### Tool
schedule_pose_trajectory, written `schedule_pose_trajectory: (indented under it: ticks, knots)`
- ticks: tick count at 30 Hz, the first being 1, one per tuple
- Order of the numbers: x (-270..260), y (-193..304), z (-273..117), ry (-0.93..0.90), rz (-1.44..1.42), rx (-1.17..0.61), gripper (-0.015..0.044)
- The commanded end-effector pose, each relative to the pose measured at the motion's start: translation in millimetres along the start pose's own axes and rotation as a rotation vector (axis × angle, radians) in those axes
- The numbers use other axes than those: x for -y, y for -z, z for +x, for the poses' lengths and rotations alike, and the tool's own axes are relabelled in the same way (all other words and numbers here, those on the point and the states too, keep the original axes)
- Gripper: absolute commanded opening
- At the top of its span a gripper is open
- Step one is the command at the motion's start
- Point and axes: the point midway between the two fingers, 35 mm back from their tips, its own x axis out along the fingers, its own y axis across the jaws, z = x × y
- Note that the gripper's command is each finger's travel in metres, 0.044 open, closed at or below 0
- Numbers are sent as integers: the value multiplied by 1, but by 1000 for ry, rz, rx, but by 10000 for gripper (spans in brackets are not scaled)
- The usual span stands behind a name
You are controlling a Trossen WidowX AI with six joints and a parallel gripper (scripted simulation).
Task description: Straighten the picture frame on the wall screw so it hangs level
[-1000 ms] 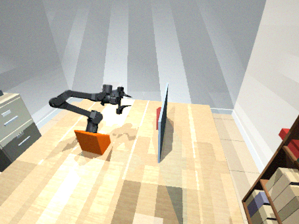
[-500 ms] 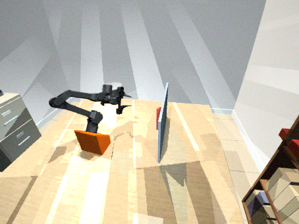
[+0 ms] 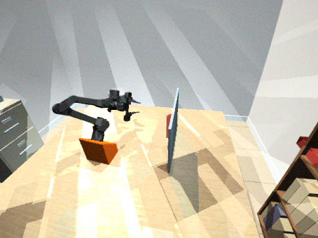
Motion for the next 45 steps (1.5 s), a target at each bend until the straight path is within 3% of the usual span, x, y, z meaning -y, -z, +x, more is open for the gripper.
schedule_pose_trajectory:
  ticks: [1, 11, 30, 40, 45]
  knots:
    - [4, 6, 8, 1, -4, -3, 260]
    - [40, 9, 71, -4, -3, -1, 260]
    - [38, 15, 81, -4, -2, -1, 260]
    - [37, 16, 151, -8, -4, -2, 260]
    - [38, 15, 157, -8, -4, -2, 260]
